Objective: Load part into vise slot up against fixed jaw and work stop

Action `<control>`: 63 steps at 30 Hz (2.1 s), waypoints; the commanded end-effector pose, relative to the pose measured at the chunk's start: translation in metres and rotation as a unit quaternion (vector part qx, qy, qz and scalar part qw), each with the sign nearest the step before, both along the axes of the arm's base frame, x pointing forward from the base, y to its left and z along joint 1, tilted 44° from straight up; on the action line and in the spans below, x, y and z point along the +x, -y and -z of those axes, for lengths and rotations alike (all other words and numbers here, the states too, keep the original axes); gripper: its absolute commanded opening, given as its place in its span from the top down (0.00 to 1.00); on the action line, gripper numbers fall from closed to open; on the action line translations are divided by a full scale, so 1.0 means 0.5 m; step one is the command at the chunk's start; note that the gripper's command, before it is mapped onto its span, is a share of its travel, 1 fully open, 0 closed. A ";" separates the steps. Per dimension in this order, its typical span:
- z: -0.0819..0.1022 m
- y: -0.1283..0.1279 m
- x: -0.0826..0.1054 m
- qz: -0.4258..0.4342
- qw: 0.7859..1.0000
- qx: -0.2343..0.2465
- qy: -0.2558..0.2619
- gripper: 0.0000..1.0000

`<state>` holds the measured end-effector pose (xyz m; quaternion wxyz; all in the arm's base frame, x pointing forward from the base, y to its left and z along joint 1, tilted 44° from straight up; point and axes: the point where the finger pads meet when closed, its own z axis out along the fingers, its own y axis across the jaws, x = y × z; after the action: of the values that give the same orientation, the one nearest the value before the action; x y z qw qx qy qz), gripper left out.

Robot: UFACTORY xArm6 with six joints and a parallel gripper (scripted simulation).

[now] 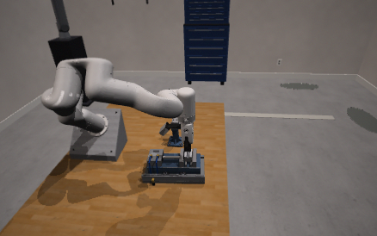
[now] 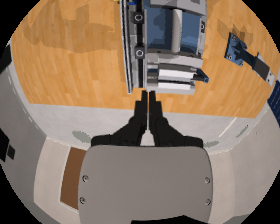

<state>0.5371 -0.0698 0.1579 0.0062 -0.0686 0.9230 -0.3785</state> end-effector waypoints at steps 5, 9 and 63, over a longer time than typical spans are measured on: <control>0.003 -0.008 -0.005 0.049 0.998 0.005 0.051 1.00; 0.007 -0.011 -0.009 0.082 0.993 0.008 0.083 1.00; 0.061 -0.060 -0.080 0.504 0.707 0.046 0.494 1.00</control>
<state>0.4963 -0.0410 0.1263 0.2669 0.5977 0.7077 -0.2659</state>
